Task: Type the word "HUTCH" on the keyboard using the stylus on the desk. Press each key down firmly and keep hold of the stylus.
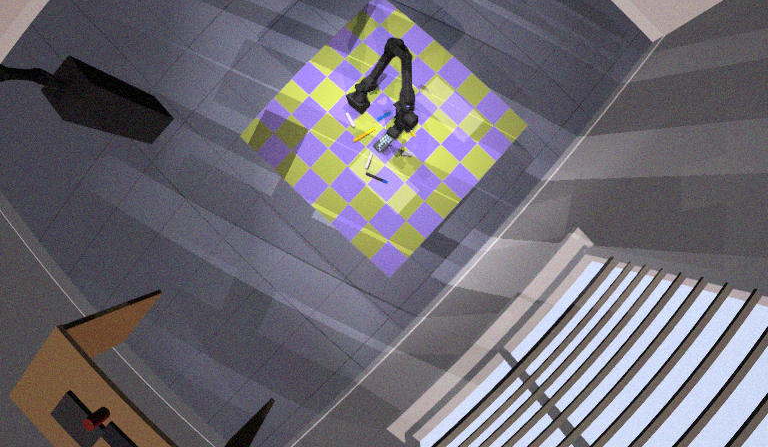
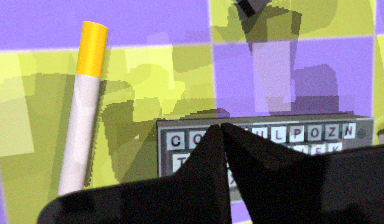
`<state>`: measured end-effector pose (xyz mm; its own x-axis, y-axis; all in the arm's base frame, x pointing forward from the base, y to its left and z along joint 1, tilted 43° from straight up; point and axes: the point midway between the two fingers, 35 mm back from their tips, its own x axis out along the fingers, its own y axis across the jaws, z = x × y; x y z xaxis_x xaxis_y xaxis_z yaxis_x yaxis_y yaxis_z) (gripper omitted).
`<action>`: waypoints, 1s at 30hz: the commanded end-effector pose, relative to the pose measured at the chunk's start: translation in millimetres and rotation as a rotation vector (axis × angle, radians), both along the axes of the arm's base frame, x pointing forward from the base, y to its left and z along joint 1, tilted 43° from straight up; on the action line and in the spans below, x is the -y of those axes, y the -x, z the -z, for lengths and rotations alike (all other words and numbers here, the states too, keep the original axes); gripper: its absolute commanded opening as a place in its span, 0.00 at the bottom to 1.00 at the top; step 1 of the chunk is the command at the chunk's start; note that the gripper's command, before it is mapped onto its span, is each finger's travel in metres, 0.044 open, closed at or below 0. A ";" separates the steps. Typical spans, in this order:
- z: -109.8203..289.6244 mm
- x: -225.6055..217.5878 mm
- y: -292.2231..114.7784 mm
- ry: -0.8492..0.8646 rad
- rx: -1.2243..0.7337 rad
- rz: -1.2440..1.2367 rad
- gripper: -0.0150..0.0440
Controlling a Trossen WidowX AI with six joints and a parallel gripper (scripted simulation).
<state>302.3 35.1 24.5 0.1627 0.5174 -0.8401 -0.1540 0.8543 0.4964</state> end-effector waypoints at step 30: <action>72.5 40.2 31.5 -0.187 -0.290 0.006 0.25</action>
